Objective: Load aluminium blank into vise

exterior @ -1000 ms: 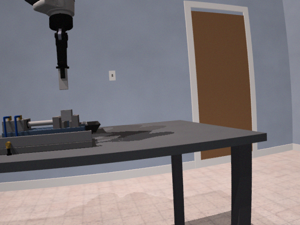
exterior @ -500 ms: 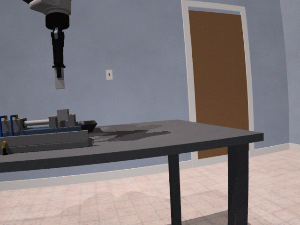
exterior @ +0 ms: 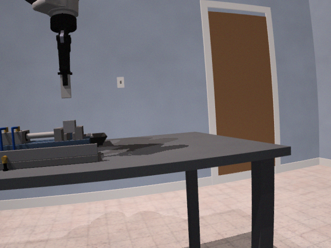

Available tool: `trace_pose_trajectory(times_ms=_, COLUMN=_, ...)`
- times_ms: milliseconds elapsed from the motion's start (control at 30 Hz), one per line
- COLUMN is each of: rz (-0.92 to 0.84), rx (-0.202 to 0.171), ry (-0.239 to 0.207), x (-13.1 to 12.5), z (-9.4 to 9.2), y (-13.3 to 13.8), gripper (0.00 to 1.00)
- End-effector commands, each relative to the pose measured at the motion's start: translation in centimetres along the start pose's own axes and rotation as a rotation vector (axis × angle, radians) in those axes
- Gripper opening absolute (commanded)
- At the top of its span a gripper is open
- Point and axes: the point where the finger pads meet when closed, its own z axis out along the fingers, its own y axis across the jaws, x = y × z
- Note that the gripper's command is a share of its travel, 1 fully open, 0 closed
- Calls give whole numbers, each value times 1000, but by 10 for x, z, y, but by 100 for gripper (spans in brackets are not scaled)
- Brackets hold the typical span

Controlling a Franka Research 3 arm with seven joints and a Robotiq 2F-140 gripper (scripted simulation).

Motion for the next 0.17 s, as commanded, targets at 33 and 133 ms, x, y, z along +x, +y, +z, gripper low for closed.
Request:
trace_pose_trajectory(times_ms=33, rz=3, rx=3, ry=-1, x=-1, z=-1, y=-1, gripper=0)
trace_pose_trajectory(times_ms=133, rz=3, rx=3, ry=-1, x=-1, z=-1, y=-1, gripper=0)
